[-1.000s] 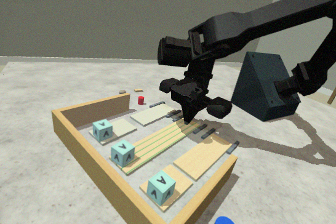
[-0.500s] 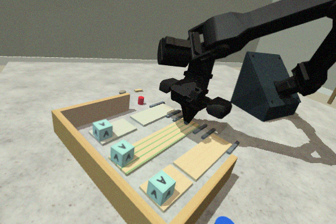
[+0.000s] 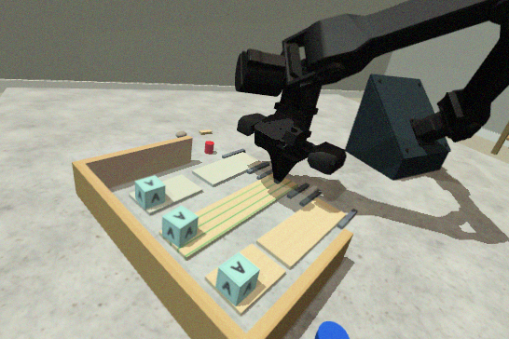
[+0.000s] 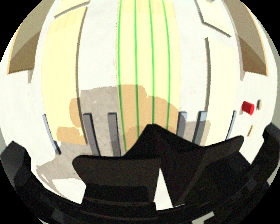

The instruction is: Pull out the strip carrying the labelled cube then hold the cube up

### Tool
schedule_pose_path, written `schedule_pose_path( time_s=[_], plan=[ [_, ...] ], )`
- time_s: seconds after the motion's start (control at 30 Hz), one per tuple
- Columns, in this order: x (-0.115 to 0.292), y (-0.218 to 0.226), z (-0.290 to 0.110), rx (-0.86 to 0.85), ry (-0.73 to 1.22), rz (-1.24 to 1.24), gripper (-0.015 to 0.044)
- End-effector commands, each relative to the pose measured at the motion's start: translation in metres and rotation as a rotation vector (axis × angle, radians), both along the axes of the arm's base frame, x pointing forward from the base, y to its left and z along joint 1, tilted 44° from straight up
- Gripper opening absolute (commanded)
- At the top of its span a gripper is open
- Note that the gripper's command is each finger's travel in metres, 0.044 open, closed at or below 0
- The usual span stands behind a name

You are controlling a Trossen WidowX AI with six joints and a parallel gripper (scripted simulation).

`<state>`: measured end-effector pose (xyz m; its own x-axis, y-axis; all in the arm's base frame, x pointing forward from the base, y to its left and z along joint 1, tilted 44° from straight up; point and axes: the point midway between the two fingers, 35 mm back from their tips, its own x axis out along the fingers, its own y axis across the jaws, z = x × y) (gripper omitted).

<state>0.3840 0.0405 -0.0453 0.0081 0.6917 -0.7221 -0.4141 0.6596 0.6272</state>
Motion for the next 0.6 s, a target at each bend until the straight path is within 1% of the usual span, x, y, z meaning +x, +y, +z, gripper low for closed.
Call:
schedule_pose_path(
  time_s=[0.0,0.57],
  plan=[
    [-0.012,0.0,-0.006,0.001,0.018,0.008,0.0],
    [-0.036,-0.007,-0.014,0.0,0.019,0.008,0.0]
  ],
)
